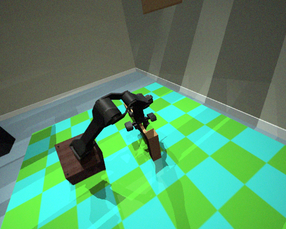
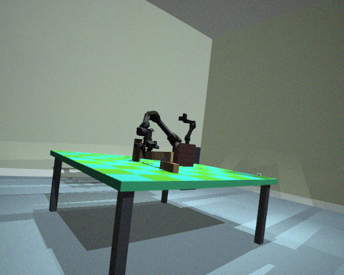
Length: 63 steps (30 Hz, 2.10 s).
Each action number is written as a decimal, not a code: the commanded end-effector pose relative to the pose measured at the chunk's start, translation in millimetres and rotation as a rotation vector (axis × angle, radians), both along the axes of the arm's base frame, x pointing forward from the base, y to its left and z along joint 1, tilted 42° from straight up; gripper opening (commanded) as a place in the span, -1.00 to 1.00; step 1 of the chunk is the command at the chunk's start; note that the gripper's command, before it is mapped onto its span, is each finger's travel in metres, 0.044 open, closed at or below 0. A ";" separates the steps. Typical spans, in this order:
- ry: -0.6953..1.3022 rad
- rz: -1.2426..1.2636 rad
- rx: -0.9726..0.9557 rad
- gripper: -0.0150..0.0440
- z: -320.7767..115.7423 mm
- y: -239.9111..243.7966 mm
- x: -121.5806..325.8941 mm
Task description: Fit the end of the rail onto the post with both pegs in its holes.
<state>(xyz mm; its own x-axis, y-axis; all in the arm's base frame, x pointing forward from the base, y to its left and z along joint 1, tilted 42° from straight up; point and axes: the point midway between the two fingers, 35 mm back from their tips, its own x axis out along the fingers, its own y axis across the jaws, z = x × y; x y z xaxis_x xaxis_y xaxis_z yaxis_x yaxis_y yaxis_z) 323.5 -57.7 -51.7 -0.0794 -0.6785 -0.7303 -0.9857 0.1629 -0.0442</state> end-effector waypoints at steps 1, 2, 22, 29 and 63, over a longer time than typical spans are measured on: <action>-0.012 0.006 0.015 -0.49 4.5 6.3 2.7; -0.012 0.006 0.015 -0.49 4.9 6.6 2.7; -0.012 0.006 0.016 -0.49 12.3 13.4 3.2; -0.012 0.006 0.016 -0.49 14.9 15.8 3.4; -0.012 0.006 0.016 -0.49 16.5 17.4 3.2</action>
<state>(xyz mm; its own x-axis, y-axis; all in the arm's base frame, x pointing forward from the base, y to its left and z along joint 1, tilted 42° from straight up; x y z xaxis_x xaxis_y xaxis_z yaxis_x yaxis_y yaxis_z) 324.9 -44.0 -37.3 -0.0773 -0.6731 -0.7355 -0.9853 0.1643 -0.0468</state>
